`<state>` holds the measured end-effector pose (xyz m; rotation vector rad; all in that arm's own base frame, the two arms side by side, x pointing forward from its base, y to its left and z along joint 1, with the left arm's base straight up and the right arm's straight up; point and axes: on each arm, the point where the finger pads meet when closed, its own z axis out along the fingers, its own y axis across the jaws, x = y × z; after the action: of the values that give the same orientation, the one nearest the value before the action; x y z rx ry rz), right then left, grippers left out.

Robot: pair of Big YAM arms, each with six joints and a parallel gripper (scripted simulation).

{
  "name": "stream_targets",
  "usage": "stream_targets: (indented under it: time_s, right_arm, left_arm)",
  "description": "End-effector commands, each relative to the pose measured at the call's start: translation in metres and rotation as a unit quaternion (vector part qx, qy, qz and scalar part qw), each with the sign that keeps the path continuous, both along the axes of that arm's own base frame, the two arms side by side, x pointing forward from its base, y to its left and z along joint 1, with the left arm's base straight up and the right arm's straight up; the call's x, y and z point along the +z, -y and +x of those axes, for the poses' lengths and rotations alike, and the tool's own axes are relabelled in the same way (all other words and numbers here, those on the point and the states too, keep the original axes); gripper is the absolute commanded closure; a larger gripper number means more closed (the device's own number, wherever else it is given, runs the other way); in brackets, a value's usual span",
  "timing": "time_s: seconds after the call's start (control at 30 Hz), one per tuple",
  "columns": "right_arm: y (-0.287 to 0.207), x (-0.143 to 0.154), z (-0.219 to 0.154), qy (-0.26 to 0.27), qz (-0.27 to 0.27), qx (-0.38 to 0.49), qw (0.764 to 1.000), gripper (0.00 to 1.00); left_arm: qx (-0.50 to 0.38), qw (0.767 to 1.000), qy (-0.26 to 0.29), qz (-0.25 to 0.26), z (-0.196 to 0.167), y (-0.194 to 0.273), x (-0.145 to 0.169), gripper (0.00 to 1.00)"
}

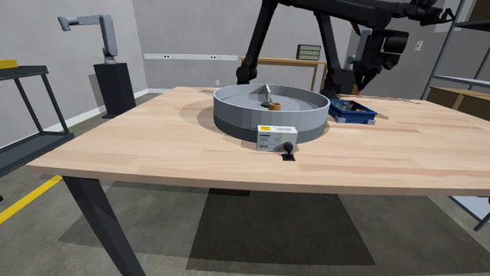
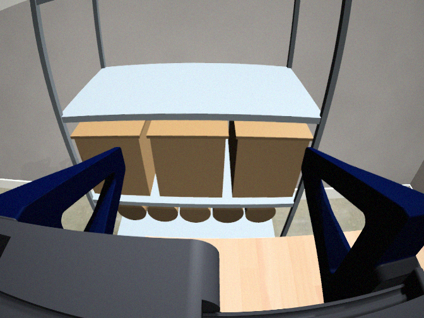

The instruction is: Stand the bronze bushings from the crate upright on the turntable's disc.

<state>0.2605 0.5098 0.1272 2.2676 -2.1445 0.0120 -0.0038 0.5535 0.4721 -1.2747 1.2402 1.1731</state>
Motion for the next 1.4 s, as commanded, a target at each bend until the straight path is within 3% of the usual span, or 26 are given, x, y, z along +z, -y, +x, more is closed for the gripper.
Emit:
stream_targets:
  time_s: [0.0, 0.3, 0.93, 1.1, 1.37]
  right_arm:
    - [-0.021, 0.058, 0.008, 0.023, 0.047, -0.001, 0.999, 1.0]
    - [-0.02, 0.075, 0.007, 0.023, 0.047, -0.001, 0.999, 1.0]
    - [-0.017, 0.076, 0.013, 0.026, 0.051, -0.001, 0.998, 1.0]
    - [0.005, 0.052, 0.01, 0.014, 0.027, 0.0, 1.0, 1.0]
    - [0.05, 0.05, 0.017, 0.015, 0.028, 0.0, 0.999, 1.0]
  left_arm:
    - [0.003, 0.999, -0.009, 0.033, -0.005, 0.009, 0.028, 0.0]
    - [0.003, 0.999, -0.009, 0.033, -0.005, 0.009, 0.028, 0.0]
    - [0.003, 0.999, -0.009, 0.033, -0.005, 0.009, 0.028, 0.0]
    - [0.003, 0.999, -0.009, 0.033, -0.005, 0.009, 0.028, 0.0]
    - [0.003, 0.999, -0.009, 0.033, -0.005, 0.009, 0.028, 0.0]
